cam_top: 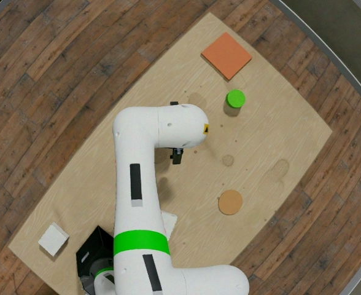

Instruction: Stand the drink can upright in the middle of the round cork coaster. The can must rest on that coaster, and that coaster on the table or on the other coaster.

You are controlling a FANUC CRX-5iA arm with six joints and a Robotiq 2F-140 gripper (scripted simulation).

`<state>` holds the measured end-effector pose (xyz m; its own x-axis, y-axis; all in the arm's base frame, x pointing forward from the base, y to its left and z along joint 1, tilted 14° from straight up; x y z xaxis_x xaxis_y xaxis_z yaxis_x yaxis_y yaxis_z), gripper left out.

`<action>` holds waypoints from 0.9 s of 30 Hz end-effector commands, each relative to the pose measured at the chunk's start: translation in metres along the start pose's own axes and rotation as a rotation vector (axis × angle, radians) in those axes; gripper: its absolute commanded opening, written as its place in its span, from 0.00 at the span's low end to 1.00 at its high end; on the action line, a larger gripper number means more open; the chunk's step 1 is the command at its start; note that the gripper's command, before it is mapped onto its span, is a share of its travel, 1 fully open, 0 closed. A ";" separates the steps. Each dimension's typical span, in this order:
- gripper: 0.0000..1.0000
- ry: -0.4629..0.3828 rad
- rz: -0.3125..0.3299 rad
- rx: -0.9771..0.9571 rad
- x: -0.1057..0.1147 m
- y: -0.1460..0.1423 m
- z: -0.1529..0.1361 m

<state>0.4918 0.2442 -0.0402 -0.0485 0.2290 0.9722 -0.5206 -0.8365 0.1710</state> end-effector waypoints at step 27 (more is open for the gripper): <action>0.10 0.001 0.002 0.000 0.001 -0.001 0.000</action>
<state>0.4920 0.2442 -0.0402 -0.0488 0.2290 0.9722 -0.5206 -0.8365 0.1709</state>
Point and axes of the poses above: the point where the finger pads meet when closed, its own x axis back along the fingers, its own y axis across the jaws, z = x × y, the point moved 8 cm from there along x, back along the fingers, and after that the axes turned 4 degrees about x, right-handed, at the moved point
